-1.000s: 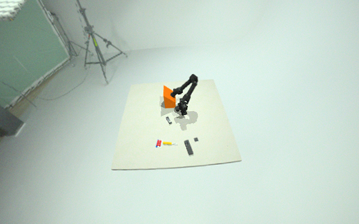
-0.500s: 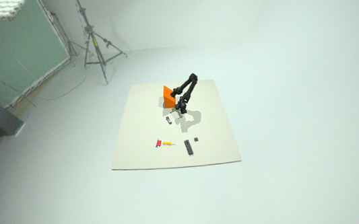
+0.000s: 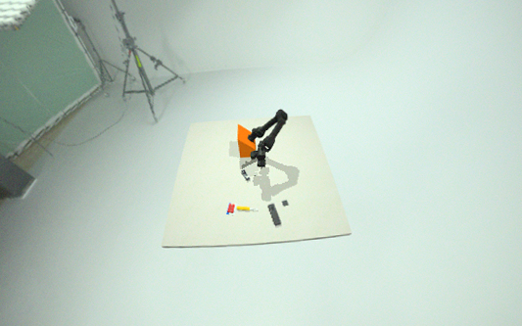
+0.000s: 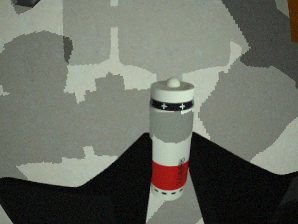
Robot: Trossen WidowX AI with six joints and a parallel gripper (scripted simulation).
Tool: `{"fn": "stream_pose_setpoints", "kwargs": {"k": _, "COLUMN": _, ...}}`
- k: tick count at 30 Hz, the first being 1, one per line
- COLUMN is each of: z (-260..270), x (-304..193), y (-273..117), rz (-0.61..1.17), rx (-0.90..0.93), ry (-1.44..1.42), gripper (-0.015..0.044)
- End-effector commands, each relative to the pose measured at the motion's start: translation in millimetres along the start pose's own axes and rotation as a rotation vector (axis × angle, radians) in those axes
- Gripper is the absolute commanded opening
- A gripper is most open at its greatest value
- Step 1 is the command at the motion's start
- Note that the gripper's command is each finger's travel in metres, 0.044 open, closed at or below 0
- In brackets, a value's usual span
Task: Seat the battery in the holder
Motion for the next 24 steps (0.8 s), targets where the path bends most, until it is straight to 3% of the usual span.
{"fn": "stream_pose_setpoints", "kwargs": {"k": 1, "z": 14.7, "x": 17.0, "y": -4.6, "rz": -0.009, "rx": 0.003, "ry": 0.156, "gripper": 0.0061}}
{"fn": "stream_pose_setpoints", "kwargs": {"k": 20, "z": 61.9, "x": 131.4, "y": -16.9, "rz": -0.005, "rx": 0.015, "ry": 0.955, "gripper": 0.0061}}
{"fn": "stream_pose_setpoints", "kwargs": {"k": 24, "z": 63.1, "x": 141.1, "y": -17.2, "rz": -0.003, "rx": 0.016, "ry": 1.014, "gripper": 0.0061}}
Point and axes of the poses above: the point midway between the two fingers, 35 mm back from their tips, its own y axis out along the fingers, its own z axis across the jaws, x = y × z, the point moved 3 cm from there along -y, back along the fingers, and after that the axes turned 7 degrees about -y, right-handed, at the moved point
